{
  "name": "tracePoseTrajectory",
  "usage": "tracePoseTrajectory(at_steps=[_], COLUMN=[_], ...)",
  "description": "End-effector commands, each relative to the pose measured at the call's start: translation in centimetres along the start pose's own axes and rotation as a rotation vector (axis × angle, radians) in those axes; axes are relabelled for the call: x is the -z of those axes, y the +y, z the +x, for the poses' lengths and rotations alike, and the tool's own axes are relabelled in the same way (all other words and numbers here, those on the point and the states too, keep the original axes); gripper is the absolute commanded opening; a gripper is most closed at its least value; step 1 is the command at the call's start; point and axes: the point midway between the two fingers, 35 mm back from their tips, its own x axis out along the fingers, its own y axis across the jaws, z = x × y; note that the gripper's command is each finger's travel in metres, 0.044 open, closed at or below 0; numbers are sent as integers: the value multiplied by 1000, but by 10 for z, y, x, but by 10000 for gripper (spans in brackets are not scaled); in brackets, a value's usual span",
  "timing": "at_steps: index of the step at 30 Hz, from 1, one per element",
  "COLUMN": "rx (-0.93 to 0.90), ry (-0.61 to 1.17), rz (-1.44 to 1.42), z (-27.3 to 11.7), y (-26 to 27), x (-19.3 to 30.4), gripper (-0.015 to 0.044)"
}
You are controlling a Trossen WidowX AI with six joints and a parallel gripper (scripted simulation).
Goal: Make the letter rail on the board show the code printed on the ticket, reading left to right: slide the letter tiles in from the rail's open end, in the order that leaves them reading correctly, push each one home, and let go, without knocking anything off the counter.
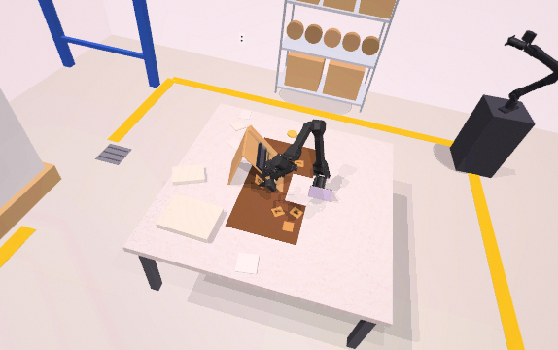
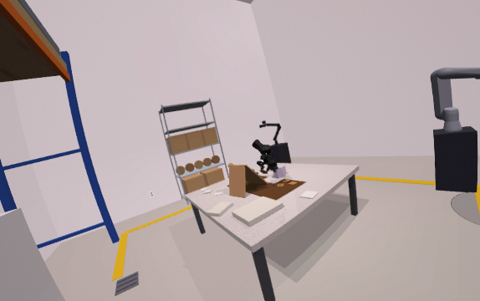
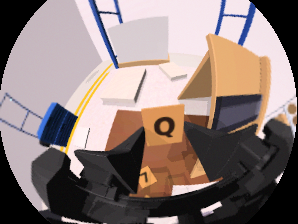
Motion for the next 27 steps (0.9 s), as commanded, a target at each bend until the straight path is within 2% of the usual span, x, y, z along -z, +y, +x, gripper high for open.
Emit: tracePoseTrajectory(at_steps=[1,27], rx=[2,3], ry=[-2,-2], rz=[-3,-4], z=[0,0], y=[-3,-16], x=[0,0], gripper=[0,0])
